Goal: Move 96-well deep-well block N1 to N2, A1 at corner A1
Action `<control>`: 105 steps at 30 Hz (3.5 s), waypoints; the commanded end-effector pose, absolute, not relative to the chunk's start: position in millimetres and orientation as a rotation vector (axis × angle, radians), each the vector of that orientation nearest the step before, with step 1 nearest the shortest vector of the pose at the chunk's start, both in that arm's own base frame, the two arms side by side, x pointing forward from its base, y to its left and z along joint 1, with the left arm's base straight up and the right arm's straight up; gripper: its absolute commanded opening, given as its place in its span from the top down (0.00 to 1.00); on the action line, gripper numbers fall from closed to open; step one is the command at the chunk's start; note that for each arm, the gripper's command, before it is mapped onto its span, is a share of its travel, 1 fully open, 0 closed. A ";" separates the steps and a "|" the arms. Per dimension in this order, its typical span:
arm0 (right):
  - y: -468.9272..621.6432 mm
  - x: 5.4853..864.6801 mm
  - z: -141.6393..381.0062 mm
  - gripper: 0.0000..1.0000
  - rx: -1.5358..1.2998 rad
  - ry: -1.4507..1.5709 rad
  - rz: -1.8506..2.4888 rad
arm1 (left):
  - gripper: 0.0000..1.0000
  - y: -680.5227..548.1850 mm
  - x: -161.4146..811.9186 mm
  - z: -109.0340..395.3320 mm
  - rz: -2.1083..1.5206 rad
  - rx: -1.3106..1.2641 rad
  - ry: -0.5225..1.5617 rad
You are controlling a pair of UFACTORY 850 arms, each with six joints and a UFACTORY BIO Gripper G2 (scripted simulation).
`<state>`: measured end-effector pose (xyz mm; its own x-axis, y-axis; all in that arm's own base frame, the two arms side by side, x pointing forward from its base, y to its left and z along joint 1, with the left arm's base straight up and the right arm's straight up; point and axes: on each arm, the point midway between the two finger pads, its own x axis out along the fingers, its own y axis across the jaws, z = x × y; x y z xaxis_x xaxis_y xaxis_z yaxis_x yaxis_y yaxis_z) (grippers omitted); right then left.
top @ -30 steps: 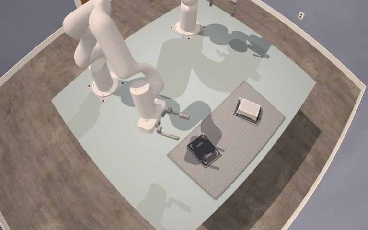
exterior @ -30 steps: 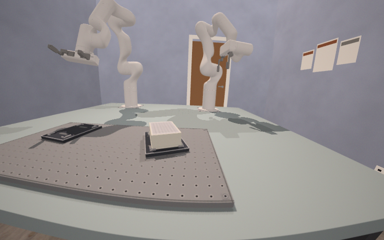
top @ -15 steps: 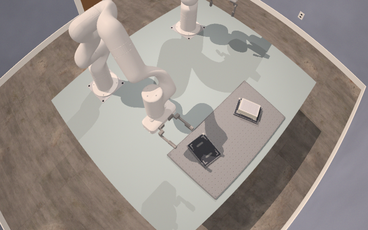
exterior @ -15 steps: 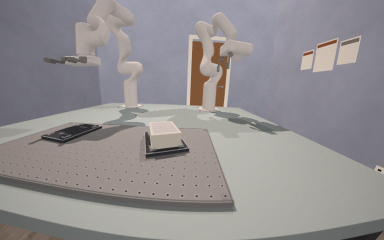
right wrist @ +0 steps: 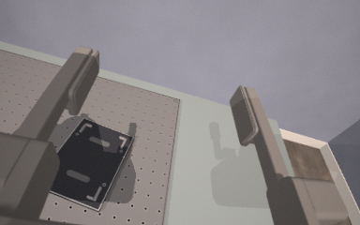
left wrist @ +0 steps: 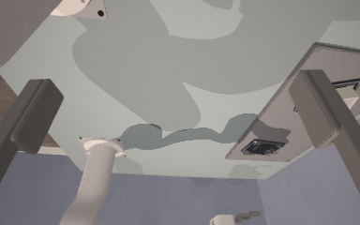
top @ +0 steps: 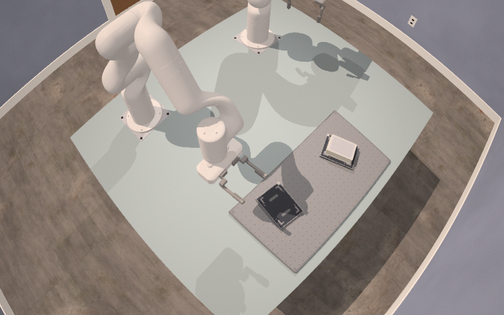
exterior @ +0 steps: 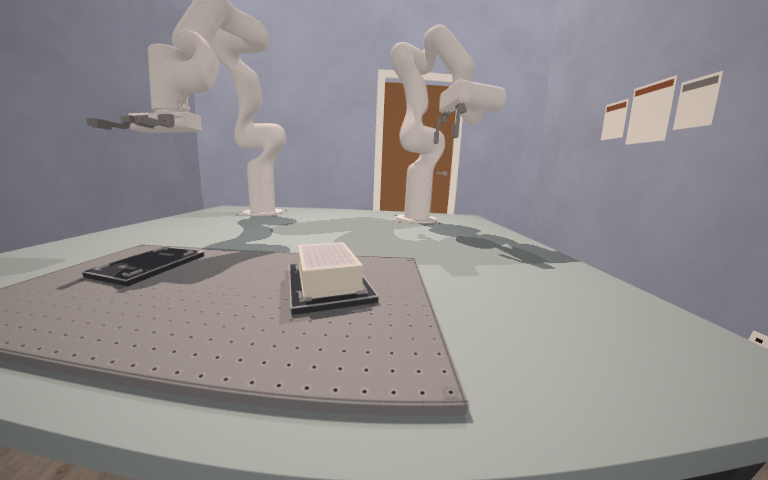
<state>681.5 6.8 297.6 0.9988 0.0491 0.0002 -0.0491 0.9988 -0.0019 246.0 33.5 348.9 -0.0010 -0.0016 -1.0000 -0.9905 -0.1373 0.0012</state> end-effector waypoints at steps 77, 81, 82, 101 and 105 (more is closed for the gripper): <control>328.0 763.2 177.5 0.63 0.001 -0.002 0.334 | 0.00 33.7 246.4 349.3 1.309 -1.311 1.142; 346.2 767.8 170.7 0.63 0.001 -0.002 0.334 | 0.00 33.7 246.4 349.3 1.309 -1.311 1.142; 350.8 769.0 169.0 0.63 0.001 -0.002 0.334 | 0.00 33.7 246.4 349.3 1.309 -1.311 1.142; 428.3 788.5 139.9 0.63 0.001 -0.002 0.334 | 0.00 33.7 246.4 349.3 1.309 -1.311 1.142; 446.5 793.0 133.1 0.63 0.001 -0.002 0.334 | 0.00 33.7 246.4 349.3 1.309 -1.311 1.142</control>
